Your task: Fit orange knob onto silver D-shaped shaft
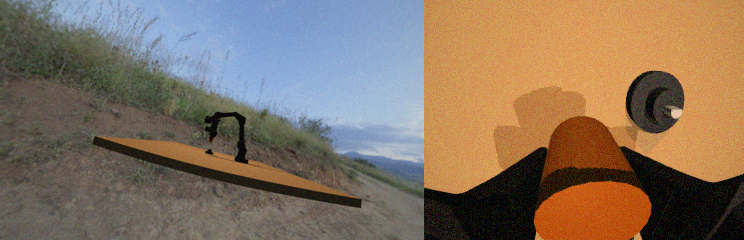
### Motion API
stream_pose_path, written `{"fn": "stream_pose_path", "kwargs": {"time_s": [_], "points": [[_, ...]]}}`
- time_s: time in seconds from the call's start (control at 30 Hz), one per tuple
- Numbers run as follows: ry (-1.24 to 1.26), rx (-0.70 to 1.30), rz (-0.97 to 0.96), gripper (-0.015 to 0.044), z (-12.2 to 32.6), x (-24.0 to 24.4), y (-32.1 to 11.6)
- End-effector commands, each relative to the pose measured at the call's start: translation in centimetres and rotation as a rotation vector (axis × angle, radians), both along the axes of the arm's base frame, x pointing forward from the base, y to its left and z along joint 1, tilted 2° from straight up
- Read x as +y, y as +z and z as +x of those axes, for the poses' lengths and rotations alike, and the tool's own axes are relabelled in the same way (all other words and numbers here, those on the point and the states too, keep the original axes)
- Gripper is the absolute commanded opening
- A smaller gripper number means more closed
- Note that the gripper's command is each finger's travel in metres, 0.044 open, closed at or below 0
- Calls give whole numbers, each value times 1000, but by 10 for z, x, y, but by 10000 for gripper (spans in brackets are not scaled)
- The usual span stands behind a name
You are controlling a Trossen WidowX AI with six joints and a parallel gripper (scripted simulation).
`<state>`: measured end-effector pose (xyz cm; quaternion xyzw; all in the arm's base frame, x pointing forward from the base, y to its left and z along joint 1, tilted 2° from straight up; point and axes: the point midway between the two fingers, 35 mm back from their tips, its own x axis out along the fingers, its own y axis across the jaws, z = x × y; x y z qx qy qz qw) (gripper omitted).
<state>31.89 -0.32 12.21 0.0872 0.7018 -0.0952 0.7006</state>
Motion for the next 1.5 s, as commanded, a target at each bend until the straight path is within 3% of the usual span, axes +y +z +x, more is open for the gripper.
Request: {"fn": "stream_pose_path", "kwargs": {"time_s": [0.0,1.13,1.47], "points": [[2,2,-5,0,0,-14,-4],[-3,5,-14,0,-19,-109,-28],[-245,1,-15,0,-19,-112,-28]]}}
